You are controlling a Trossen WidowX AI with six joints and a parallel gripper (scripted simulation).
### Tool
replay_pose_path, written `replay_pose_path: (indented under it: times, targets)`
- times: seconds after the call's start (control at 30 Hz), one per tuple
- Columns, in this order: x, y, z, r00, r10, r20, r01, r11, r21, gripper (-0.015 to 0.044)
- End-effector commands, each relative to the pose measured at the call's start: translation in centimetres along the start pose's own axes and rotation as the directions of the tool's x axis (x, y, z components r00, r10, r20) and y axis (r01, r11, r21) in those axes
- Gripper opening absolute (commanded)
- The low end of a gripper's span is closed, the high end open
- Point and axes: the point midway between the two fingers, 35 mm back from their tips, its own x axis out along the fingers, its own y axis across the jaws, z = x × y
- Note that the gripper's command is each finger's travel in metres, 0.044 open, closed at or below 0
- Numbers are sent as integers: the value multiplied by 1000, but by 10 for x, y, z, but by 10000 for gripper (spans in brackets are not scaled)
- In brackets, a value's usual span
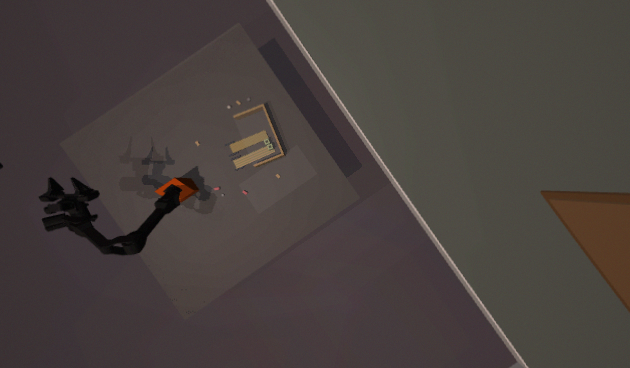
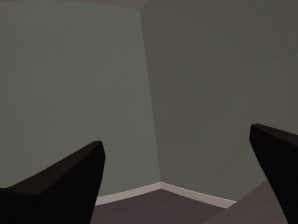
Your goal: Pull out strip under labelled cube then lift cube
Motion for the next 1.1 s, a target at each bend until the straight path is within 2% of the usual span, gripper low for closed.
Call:
replay_pose_path:
  times: [0.0,0.33,0.57,0.8,1.07]
  targets:
    - [3,-2,0,1000,-6,-4,6,1000,-1,400]
    - [122,-117,-25,931,-287,-226,283,958,-54,400]
    - [170,-221,-61,811,-449,-376,442,890,-111,400]
    - [180,-330,-108,650,-567,-506,565,806,-177,400]
    - [146,-441,-167,438,-648,-623,665,700,-261,400]
